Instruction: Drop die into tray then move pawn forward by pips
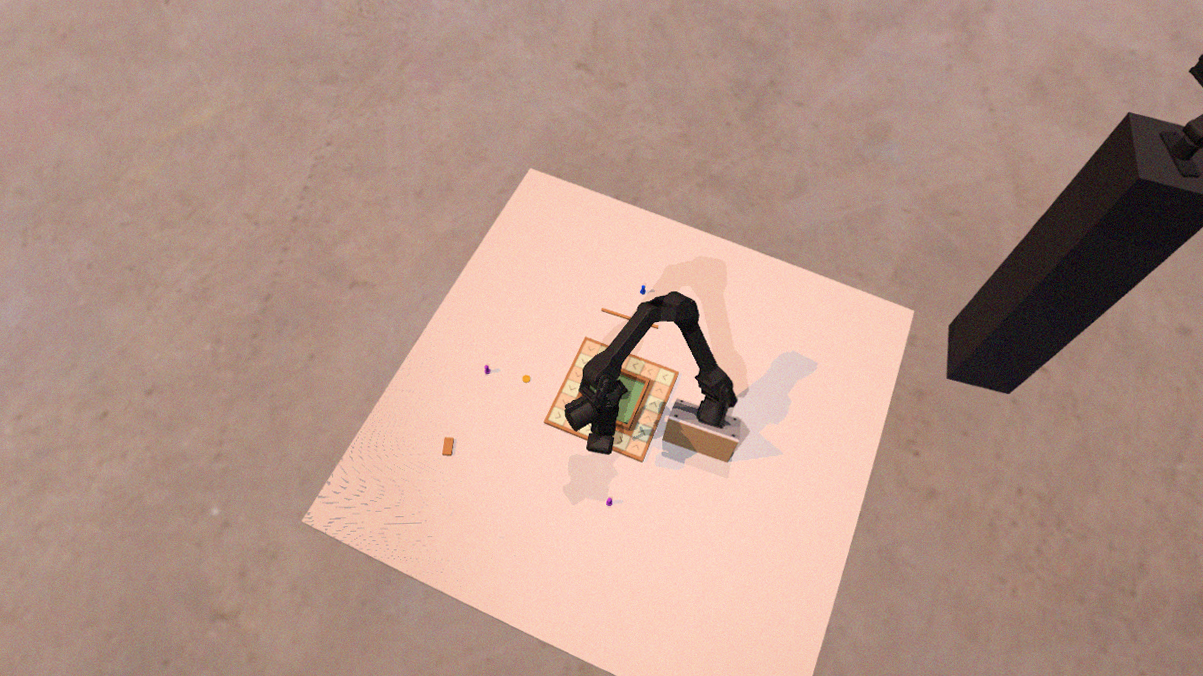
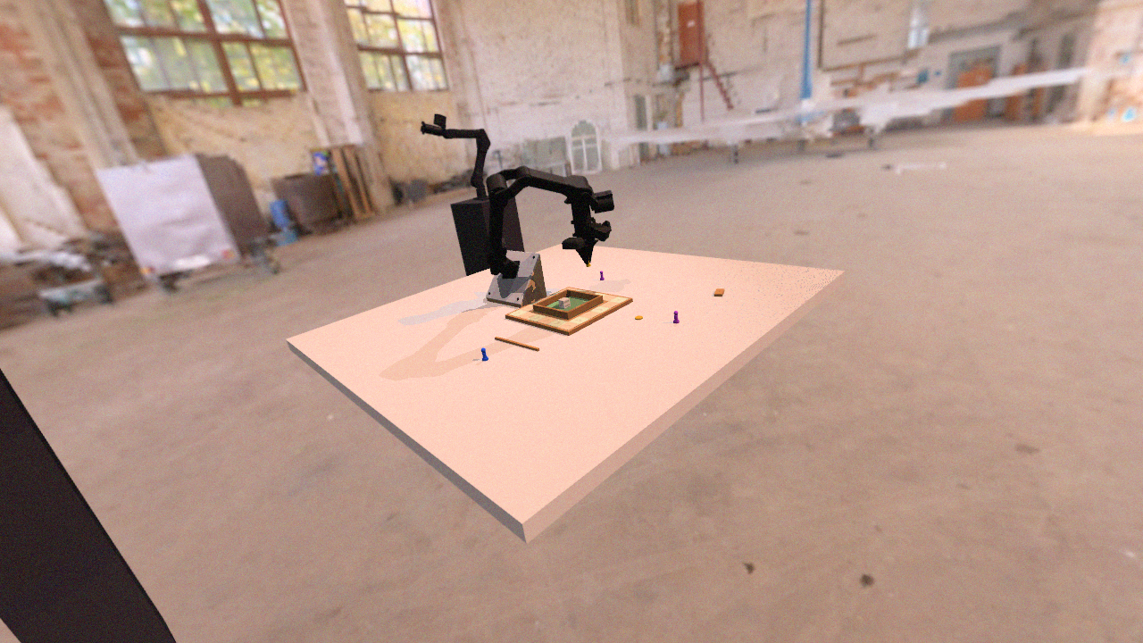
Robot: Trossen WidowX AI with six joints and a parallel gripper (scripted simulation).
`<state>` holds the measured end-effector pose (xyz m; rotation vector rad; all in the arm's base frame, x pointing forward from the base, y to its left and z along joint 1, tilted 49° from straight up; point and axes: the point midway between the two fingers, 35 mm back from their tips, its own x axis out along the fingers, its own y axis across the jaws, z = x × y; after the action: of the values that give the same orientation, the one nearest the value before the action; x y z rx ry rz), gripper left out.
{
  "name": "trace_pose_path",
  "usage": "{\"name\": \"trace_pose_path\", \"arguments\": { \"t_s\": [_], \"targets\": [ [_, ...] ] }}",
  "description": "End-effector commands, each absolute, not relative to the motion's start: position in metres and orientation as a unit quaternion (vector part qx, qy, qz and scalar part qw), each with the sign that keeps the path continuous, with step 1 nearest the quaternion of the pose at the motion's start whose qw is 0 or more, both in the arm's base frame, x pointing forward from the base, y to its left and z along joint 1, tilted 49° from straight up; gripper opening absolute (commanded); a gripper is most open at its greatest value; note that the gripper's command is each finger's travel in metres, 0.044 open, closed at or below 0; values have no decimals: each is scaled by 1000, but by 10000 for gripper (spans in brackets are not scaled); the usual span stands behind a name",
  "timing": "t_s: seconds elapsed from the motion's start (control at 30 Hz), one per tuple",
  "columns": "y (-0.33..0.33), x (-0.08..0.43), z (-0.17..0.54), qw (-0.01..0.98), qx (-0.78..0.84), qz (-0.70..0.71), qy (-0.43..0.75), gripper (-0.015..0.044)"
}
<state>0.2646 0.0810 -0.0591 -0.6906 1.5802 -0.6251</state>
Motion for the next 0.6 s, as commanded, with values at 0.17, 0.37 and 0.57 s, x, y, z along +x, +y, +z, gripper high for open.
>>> {"name": "trace_pose_path", "arguments": {
  "t_s": [0.17, 0.37, 0.57],
  "targets": [
    [73, 231, -65, 609, -296, -273, 684, 0],
    [65, 208, -68, 608, -296, -274, 684, 0],
    [55, 186, -70, 607, -297, -275, 684, 0]
  ]
}}
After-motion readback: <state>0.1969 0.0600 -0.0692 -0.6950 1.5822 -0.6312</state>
